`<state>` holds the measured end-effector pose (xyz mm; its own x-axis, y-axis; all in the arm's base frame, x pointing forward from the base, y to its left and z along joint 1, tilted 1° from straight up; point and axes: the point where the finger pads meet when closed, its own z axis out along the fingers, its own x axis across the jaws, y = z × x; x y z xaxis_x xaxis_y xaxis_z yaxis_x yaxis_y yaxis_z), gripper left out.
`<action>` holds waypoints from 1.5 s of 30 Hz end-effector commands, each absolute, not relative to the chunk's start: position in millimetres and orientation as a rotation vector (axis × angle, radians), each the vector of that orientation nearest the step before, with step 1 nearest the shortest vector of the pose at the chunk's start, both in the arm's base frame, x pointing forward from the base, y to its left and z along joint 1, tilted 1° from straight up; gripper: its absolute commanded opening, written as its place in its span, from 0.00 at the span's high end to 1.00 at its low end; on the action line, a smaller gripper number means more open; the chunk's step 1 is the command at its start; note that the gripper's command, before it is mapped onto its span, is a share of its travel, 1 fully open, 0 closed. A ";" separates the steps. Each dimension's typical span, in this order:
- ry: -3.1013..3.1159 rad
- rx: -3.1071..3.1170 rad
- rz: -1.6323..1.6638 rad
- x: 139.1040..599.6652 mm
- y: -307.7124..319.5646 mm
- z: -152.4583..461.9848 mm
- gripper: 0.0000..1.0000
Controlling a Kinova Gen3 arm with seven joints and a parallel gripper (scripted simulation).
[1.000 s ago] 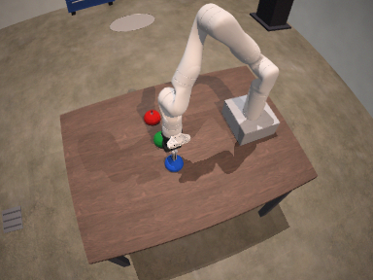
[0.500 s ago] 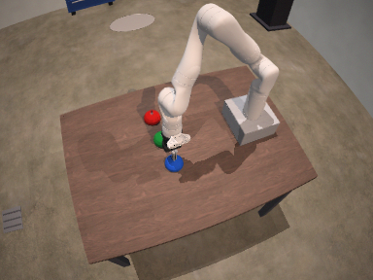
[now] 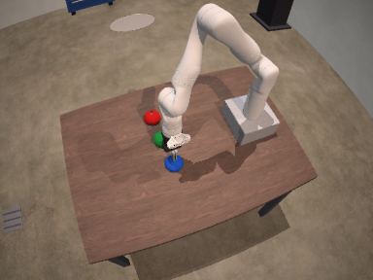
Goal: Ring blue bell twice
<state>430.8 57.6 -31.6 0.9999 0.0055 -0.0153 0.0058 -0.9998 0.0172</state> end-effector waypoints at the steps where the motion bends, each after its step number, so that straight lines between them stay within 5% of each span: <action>1: 0.009 3.124 -0.026 430.3 57.6 -32.4 0.83; 45: 0.009 3.124 -0.026 429.8 57.6 -27.4 0.83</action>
